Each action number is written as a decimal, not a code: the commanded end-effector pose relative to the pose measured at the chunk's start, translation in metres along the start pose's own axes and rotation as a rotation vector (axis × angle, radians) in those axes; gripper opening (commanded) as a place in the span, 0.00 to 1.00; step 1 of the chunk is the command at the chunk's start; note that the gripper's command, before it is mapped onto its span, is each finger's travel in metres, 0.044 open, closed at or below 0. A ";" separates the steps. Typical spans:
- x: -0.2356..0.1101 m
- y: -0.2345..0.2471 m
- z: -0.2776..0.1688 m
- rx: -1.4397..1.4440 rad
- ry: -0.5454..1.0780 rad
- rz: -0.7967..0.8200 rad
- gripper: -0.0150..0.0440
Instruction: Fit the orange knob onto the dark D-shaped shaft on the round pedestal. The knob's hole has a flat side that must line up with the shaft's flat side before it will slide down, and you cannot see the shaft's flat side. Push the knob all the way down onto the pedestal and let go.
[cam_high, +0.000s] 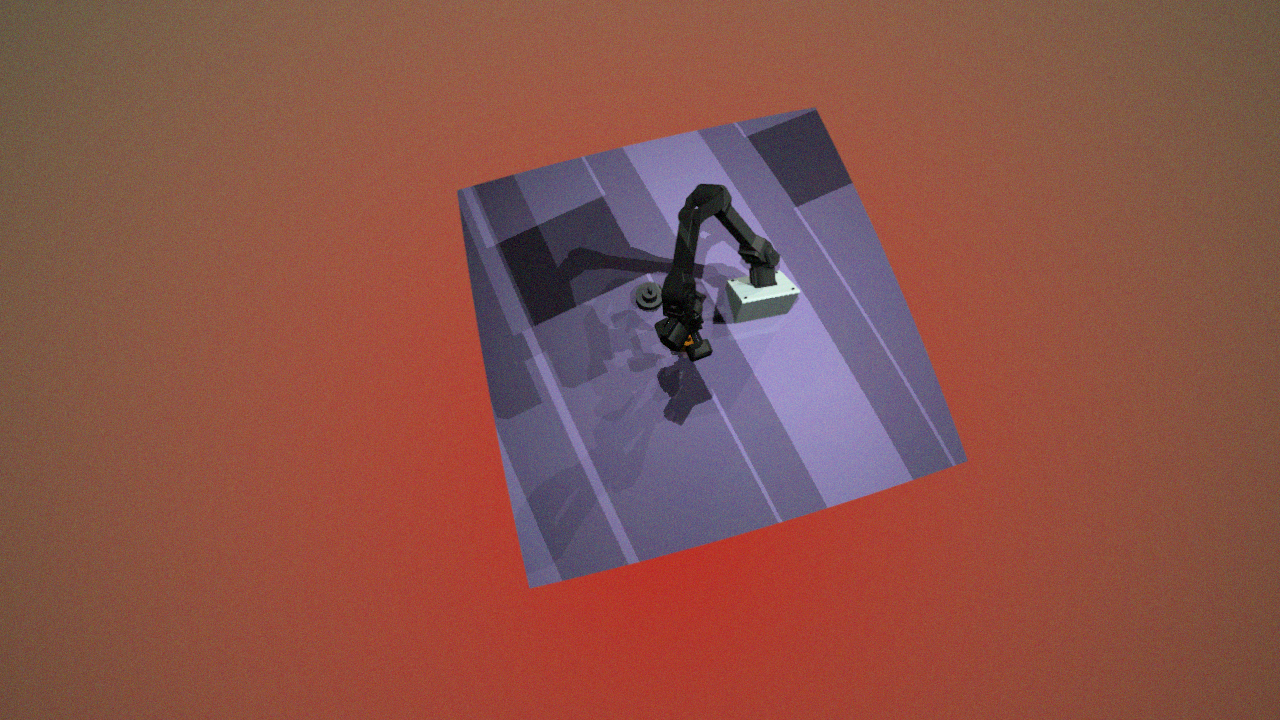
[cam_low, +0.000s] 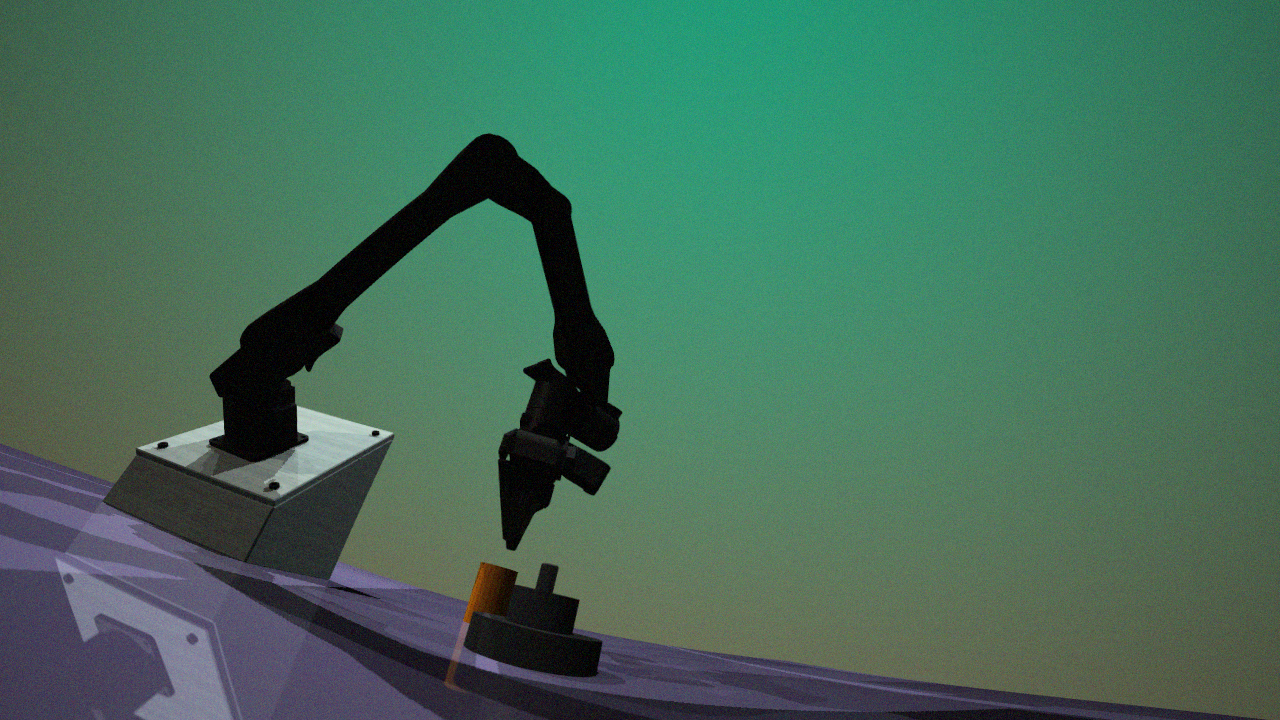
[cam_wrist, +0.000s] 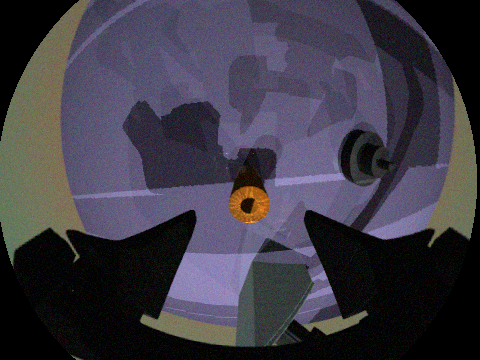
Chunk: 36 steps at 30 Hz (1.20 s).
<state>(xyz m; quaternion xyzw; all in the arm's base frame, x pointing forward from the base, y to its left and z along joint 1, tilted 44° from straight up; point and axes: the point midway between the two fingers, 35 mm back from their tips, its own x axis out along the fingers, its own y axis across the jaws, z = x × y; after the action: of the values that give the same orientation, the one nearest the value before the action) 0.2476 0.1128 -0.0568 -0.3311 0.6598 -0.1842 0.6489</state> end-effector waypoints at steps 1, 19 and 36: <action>0.009 0.000 -0.003 -0.011 0.008 -0.011 1.00; 0.036 0.001 -0.001 -0.011 0.007 -0.010 1.00; 0.064 0.000 -0.002 -0.011 0.007 -0.012 1.00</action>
<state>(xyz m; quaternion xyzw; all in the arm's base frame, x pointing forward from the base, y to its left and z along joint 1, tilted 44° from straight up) 0.2521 0.0765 -0.0963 -0.3313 0.6586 -0.1847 0.6499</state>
